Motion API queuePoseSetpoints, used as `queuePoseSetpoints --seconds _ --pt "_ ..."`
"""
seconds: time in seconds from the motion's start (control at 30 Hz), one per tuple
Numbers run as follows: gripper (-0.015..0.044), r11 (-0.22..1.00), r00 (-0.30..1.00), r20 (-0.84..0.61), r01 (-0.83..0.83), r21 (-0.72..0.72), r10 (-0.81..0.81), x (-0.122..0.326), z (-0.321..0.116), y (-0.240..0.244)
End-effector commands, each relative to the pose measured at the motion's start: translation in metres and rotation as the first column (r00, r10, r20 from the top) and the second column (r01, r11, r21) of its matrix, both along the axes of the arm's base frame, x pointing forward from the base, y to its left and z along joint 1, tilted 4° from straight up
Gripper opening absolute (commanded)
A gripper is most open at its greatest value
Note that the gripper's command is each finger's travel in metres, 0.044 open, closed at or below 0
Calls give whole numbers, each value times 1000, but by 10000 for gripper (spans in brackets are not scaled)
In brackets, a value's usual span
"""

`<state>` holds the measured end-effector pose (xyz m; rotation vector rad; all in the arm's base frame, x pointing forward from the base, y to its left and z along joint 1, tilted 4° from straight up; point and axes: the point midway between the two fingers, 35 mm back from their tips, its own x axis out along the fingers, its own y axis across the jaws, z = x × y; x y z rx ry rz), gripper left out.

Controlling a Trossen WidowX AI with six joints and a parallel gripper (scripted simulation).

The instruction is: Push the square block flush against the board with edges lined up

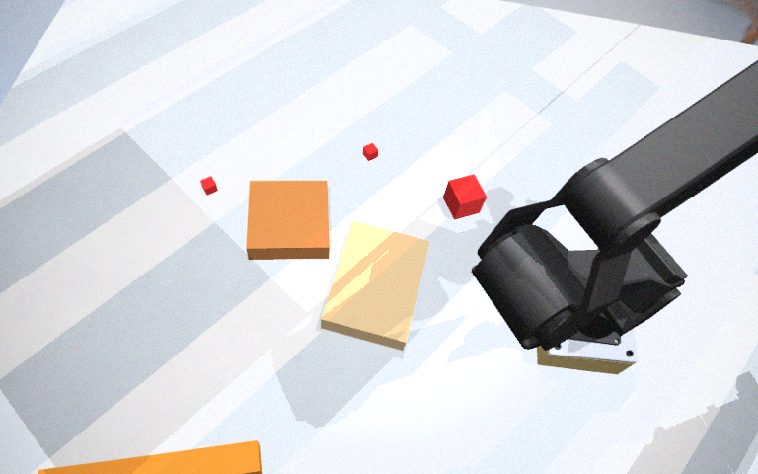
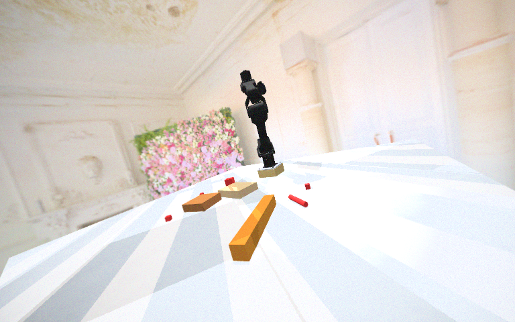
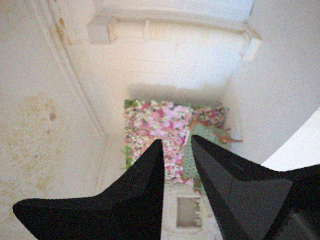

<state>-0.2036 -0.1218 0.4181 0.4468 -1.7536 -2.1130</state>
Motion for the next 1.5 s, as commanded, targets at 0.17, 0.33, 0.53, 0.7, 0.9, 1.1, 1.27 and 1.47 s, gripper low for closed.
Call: queuePoseSetpoints --seconds 0.17,0.33,0.53,0.7,0.9,1.1,1.27,1.47 --pt "0 955 958 133 -270 120 254 17 -42 -72" --pt "0 899 903 201 -411 154 379 40 -62 -105" --pt "0 803 813 282 -567 184 510 75 -86 -139" --pt "0 696 730 338 -677 240 594 108 -107 -159" --pt "0 541 619 406 -785 301 672 152 -133 -177" --pt "0 361 498 490 -864 351 716 201 -163 -189" --pt "0 204 401 553 -901 384 731 242 -186 -189" --pt "0 17 295 618 -910 414 728 288 -213 -181"
